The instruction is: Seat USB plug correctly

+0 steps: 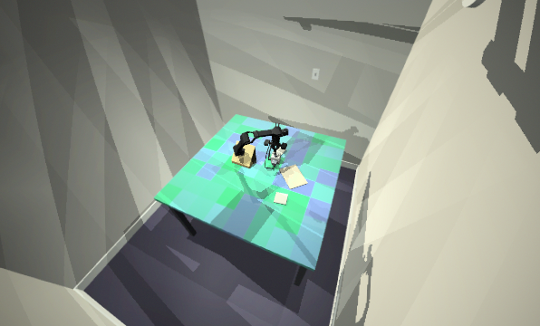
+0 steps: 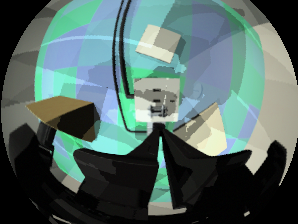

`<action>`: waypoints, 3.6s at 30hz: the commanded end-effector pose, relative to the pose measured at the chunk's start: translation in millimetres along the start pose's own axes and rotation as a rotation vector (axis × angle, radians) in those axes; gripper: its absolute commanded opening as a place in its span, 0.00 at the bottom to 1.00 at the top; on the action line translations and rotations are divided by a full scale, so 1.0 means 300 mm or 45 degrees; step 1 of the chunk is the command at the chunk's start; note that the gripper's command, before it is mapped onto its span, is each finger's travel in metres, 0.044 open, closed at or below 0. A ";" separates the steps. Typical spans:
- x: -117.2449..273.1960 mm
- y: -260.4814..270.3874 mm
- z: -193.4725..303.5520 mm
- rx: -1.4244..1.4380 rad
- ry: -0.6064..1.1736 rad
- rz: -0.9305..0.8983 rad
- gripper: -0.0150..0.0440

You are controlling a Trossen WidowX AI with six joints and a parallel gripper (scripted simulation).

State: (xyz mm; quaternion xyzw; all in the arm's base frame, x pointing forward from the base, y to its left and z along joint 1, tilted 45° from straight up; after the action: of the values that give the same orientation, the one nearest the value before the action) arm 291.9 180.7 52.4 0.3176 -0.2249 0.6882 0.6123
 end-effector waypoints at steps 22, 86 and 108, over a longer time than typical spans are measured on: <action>-0.007 0.001 0.000 0.024 -0.018 0.001 0.25; -0.032 0.003 0.002 0.091 -0.083 0.000 0.25; -0.041 0.003 0.002 0.114 -0.106 -0.001 0.25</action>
State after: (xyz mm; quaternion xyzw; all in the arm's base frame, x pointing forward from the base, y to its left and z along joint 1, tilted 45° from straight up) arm 292.6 172.3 44.8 0.3685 -0.2206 0.6847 0.5888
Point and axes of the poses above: the point midway between the two fingers, 35 mm back from their tips, its own x axis back along the fingers, its own y axis across the jaws, z = x × y, the point moved 8 cm from there along x, back along the fingers, and after that the axes turned 2 degrees about x, right-handed, at the moved point
